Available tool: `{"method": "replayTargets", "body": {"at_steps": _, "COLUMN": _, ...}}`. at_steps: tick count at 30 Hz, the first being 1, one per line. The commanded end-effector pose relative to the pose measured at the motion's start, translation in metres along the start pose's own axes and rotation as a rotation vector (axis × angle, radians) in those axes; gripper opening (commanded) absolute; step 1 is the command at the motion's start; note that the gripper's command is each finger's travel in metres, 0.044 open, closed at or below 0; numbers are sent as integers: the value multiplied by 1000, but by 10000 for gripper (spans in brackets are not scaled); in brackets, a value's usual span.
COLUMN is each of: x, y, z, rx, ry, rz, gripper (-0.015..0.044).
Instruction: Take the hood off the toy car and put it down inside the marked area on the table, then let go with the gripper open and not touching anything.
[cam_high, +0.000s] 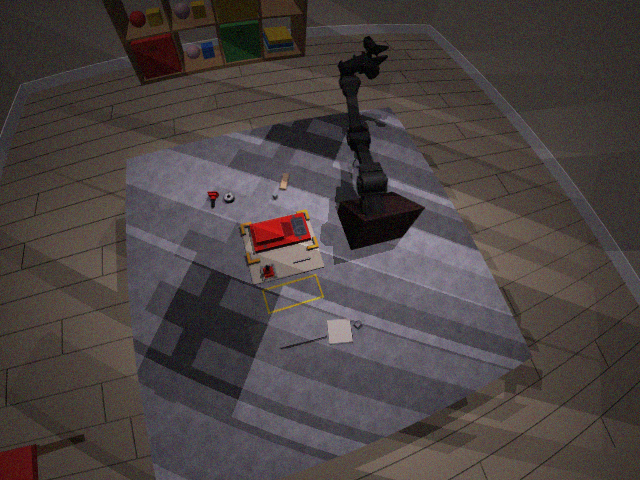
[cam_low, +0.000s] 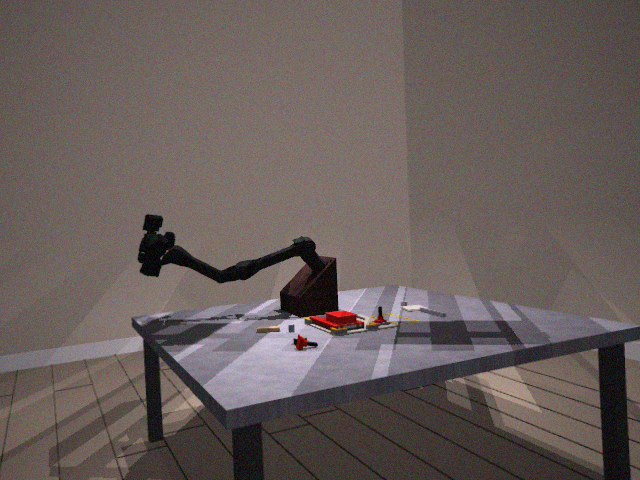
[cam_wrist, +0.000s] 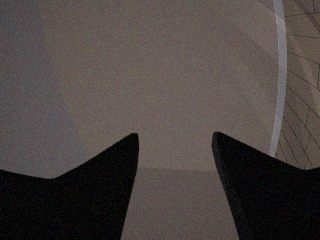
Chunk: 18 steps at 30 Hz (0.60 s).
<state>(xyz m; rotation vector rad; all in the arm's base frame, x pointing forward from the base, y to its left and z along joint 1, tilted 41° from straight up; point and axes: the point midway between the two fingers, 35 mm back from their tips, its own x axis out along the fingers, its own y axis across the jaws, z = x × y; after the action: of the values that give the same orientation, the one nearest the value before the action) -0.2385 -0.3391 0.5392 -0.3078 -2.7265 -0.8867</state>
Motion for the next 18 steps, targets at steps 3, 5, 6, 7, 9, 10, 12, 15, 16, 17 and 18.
{"method": "replayTargets", "body": {"at_steps": 3, "x": 1, "y": 11, "z": -5, "rx": 11, "ry": 25, "rz": 9, "gripper": 298}}
{"method": "replayTargets", "body": {"at_steps": 5, "x": 3, "y": 26, "z": -10, "rx": 31, "ry": 56, "rz": 24, "gripper": 351}}
{"method": "replayTargets", "body": {"at_steps": 6, "x": 4, "y": 35, "z": -12, "rx": 46, "ry": 71, "rz": 34, "gripper": 377}}
{"method": "replayTargets", "body": {"at_steps": 7, "x": 6, "y": 45, "z": -13, "rx": 67, "ry": 82, "rz": 47, "gripper": 403}}
{"method": "replayTargets", "body": {"at_steps": 9, "x": 11, "y": 65, "z": -13, "rx": 124, "ry": 95, "rz": 80, "gripper": 440}}
{"method": "replayTargets", "body": {"at_steps": 10, "x": 13, "y": 76, "z": -13, "rx": 152, "ry": 102, "rz": 96, "gripper": 440}}
{"method": "replayTargets", "body": {"at_steps": 12, "x": 12, "y": 81, "z": -15, "rx": 160, "ry": 125, "rz": 107, "gripper": 440}}
{"method": "replayTargets", "body": {"at_steps": 15, "x": 9, "y": 96, "z": -18, "rx": 188, "ry": 171, "rz": 138, "gripper": 440}}
{"method": "replayTargets", "body": {"at_steps": 16, "x": 9, "y": 103, "z": -19, "rx": 205, "ry": 182, "rz": 152, "gripper": 440}}
{"method": "replayTargets", "body": {"at_steps": 17, "x": 11, "y": 113, "z": -18, "rx": 230, "ry": 189, "rz": 168, "gripper": 440}}
{"method": "replayTargets", "body": {"at_steps": 18, "x": 12, "y": 123, "z": -17, "rx": 255, "ry": 196, "rz": 185, "gripper": 440}}
